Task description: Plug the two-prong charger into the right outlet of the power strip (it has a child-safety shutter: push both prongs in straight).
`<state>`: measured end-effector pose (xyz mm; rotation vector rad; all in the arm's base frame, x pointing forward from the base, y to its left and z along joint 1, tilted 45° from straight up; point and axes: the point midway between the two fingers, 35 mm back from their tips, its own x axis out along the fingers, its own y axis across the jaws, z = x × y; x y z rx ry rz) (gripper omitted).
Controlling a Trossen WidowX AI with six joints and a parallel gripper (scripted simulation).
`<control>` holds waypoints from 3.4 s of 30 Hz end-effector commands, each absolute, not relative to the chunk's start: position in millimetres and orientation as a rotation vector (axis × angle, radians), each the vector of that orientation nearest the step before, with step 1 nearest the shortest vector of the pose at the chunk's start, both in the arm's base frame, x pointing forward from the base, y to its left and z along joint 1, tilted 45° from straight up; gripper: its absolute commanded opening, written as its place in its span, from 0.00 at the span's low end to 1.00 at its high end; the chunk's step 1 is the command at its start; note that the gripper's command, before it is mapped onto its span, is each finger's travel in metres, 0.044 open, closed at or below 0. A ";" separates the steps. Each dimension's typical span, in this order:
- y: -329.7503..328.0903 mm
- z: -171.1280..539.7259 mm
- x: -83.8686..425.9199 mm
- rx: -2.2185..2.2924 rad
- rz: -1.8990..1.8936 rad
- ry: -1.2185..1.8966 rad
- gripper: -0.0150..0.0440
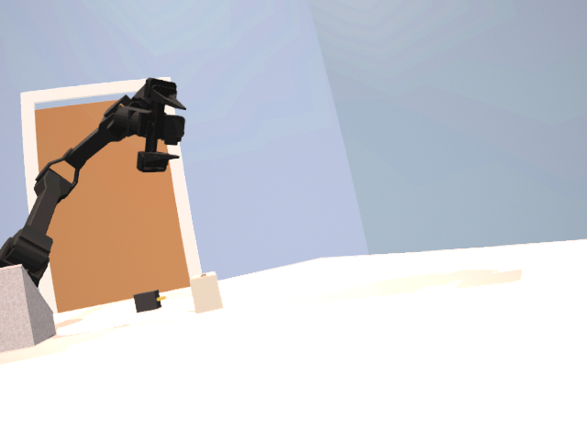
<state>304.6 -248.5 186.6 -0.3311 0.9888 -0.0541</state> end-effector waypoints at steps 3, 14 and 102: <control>-202.8 163.5 306.4 -0.145 0.045 1.014 1.00; -117.5 132.2 296.8 0.203 0.206 1.114 1.00; 79.2 75.4 246.1 0.885 0.374 1.531 0.45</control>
